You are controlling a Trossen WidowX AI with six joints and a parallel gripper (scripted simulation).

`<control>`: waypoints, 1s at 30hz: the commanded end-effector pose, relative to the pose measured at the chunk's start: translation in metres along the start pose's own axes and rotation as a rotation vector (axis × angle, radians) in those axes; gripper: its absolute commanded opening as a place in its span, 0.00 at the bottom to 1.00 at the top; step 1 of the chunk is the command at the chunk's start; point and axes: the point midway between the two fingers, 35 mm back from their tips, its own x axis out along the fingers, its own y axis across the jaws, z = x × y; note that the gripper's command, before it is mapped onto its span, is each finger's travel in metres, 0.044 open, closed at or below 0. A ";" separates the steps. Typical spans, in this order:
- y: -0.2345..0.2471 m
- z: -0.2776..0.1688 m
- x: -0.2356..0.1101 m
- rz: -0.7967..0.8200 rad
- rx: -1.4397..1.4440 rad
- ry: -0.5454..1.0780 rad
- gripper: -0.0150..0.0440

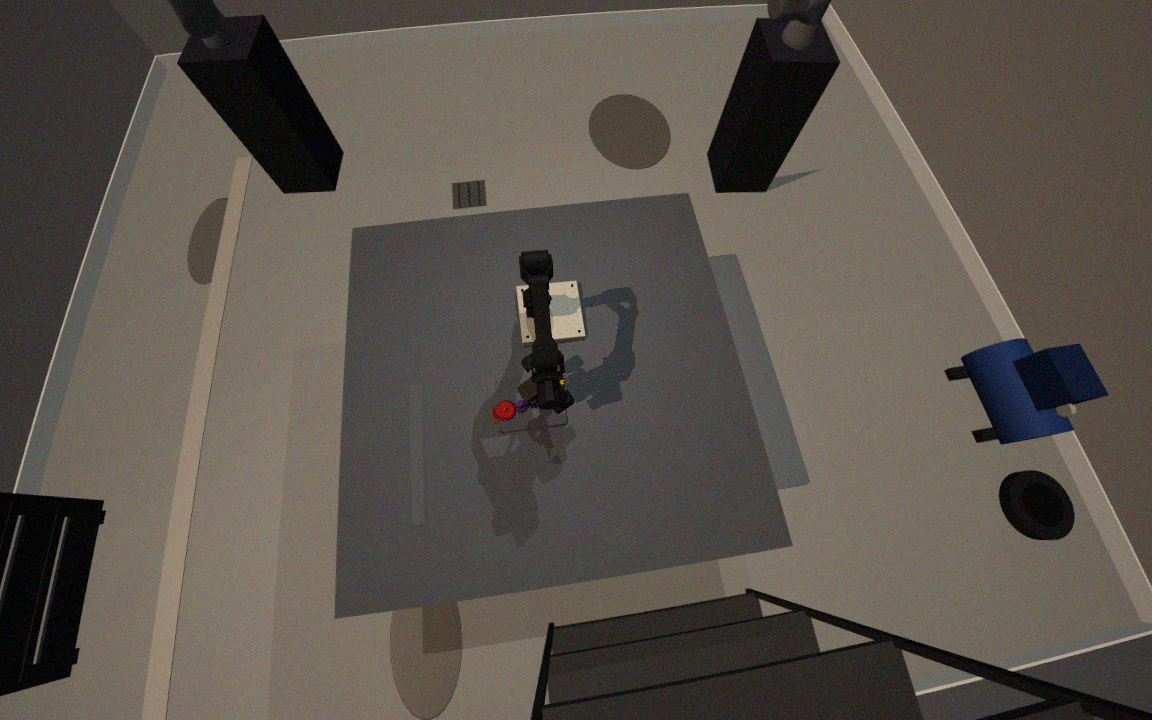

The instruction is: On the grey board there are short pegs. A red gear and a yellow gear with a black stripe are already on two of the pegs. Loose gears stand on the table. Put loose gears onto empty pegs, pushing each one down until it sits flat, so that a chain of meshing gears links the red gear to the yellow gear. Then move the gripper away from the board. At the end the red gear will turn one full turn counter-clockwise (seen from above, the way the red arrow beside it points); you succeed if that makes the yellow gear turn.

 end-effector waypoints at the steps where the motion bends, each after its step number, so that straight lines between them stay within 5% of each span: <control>1: -0.002 -0.002 0.007 -0.006 -0.051 0.008 0.25; 12: -0.002 -0.001 0.023 -0.006 -0.078 0.008 0.25; 30: -0.003 -0.002 0.044 -0.008 0.320 0.007 0.25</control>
